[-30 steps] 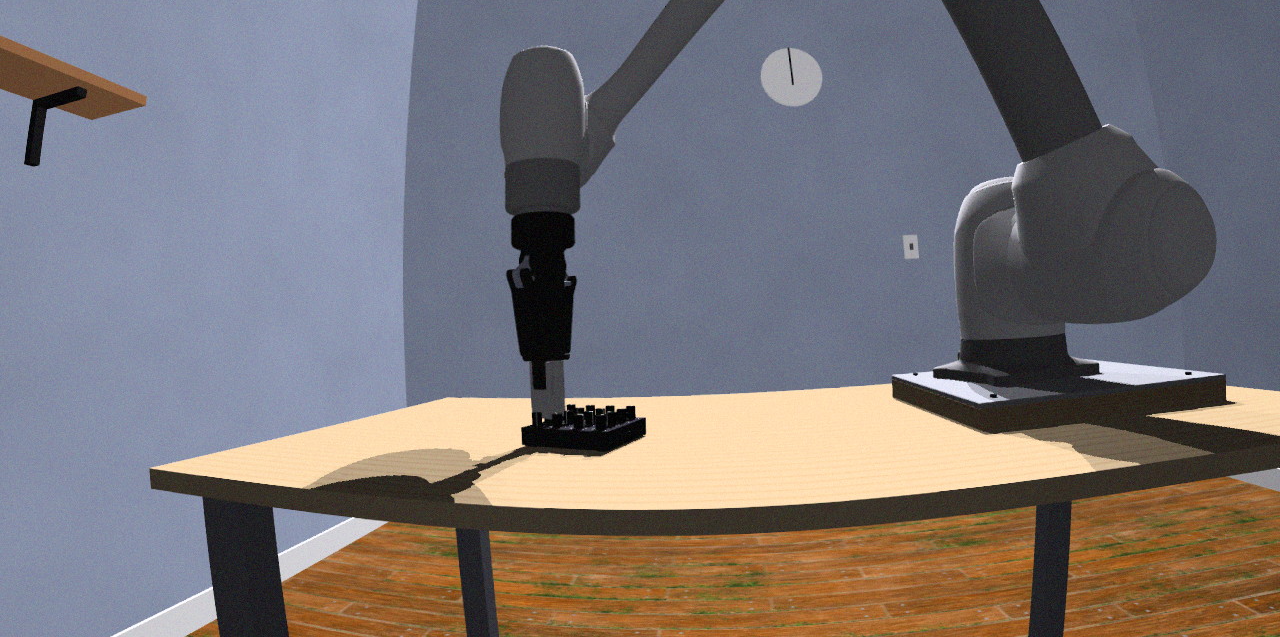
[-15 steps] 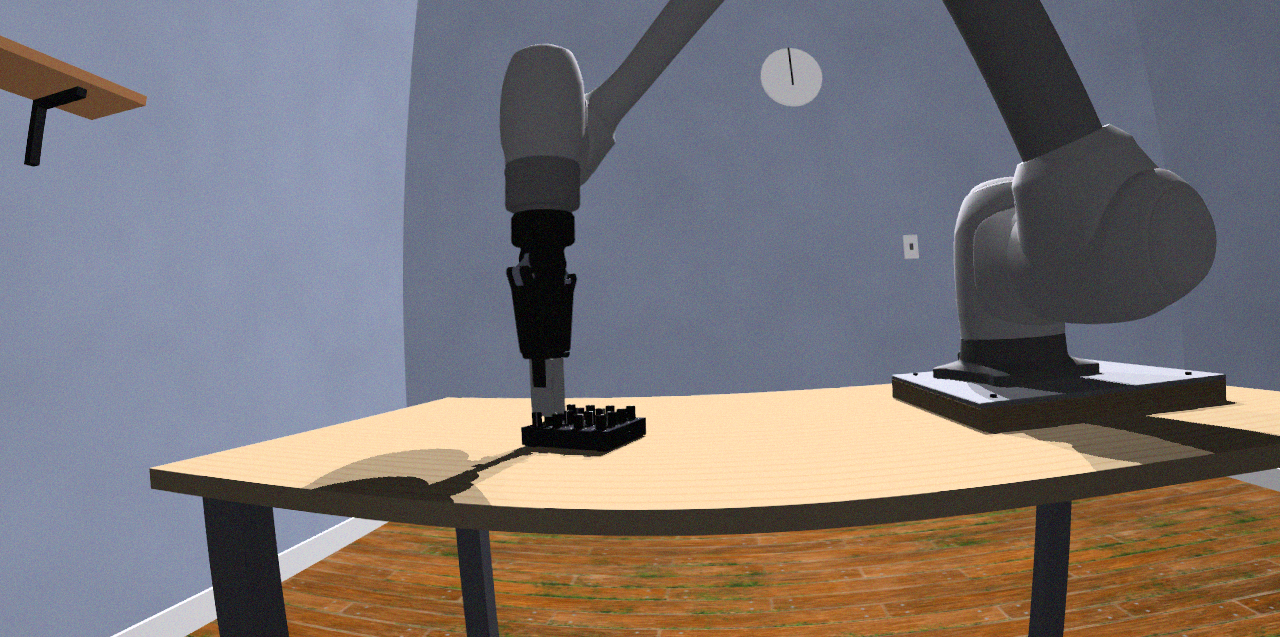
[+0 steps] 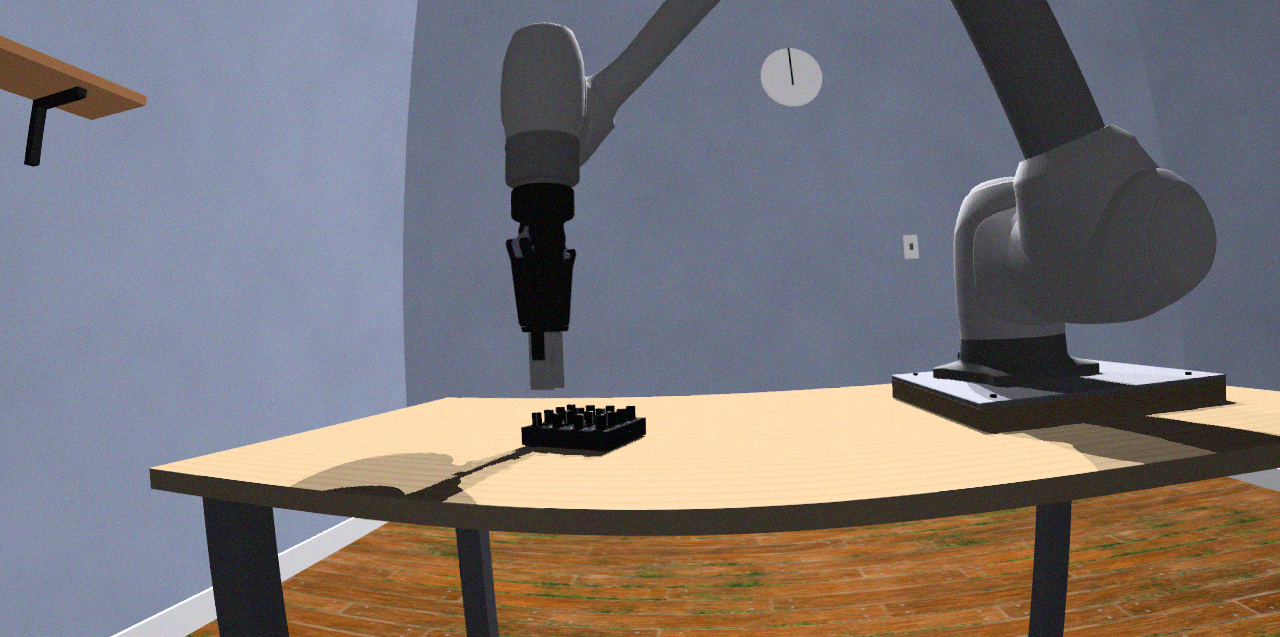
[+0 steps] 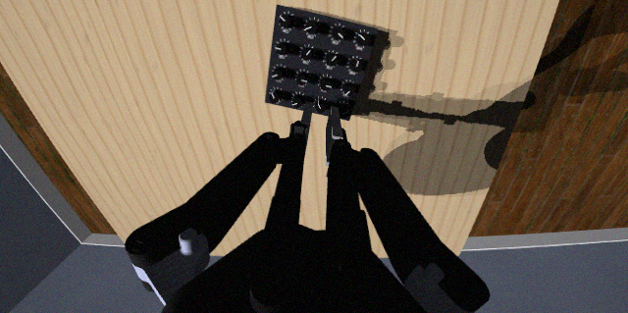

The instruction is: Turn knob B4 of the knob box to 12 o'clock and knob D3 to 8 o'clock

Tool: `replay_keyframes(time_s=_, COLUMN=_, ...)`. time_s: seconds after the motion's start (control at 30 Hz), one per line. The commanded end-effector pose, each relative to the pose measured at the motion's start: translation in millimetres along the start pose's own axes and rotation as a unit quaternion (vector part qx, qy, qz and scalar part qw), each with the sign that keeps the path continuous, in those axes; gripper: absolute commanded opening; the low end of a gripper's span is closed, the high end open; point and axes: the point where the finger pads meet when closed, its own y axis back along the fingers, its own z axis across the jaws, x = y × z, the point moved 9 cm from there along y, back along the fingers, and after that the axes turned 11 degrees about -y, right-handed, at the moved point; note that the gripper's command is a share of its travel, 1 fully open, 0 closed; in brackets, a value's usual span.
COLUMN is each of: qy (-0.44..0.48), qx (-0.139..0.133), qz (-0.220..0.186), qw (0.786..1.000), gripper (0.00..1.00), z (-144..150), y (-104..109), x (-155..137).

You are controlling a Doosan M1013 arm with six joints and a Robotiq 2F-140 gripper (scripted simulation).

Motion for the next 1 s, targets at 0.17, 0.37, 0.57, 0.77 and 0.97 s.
replay_keyframes(time_s=0.17, qy=0.000, qx=0.000, qz=0.000, qw=1.000, gripper=0.12, z=0.0, y=4.8, x=0.0)
replay_keyframes(time_s=0.37, qy=0.000, qx=0.000, qz=0.000, qw=1.000, gripper=0.12, z=0.0, y=4.8, x=0.0)
replay_keyframes(time_s=0.57, qy=-0.002, qx=0.000, qz=0.000, qw=1.000, gripper=0.12, z=0.0, y=4.8, x=0.0)
replay_keyframes(time_s=0.77, qy=-0.037, qx=0.000, qz=0.000, qw=0.999, gripper=0.12, z=0.0, y=5.2, x=0.0)
replay_keyframes(time_s=0.97, qy=-0.134, qx=0.000, qz=0.000, qw=0.991, gripper=0.12, z=0.0, y=6.5, x=0.0)
